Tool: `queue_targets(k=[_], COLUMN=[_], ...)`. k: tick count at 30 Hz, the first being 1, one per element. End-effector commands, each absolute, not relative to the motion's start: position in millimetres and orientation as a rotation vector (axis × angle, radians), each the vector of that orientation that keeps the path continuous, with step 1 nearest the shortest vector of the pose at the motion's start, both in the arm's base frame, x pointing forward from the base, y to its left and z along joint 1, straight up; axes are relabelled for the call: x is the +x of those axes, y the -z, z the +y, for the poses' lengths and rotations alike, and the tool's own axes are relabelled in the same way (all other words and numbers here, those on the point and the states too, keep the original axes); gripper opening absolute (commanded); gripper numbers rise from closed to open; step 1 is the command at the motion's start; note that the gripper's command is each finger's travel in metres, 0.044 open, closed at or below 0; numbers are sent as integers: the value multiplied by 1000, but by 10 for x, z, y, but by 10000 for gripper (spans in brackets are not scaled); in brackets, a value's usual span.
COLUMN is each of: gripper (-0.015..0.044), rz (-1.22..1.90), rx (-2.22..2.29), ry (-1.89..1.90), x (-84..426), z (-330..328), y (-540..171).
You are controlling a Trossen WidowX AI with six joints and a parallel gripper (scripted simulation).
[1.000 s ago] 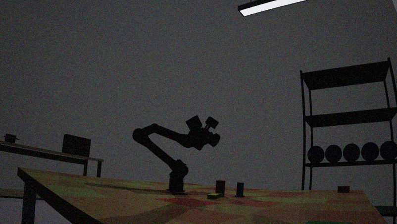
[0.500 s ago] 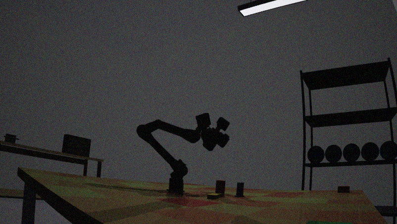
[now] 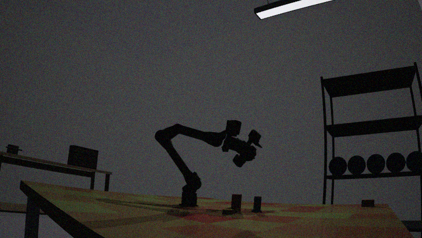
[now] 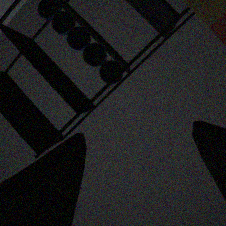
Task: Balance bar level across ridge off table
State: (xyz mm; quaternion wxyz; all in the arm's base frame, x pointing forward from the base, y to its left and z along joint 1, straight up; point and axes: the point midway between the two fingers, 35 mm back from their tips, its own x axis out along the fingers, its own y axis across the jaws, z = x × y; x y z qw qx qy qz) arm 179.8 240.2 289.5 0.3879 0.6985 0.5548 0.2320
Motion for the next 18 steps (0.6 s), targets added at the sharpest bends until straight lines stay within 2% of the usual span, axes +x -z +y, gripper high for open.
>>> queue_targets(k=[1,18], gripper=[315,315], rz=[1306,1108], rx=[1764,1563], ry=[-419,175], x=[2129,2818], z=[2262,1424], y=[-2752,-2158])
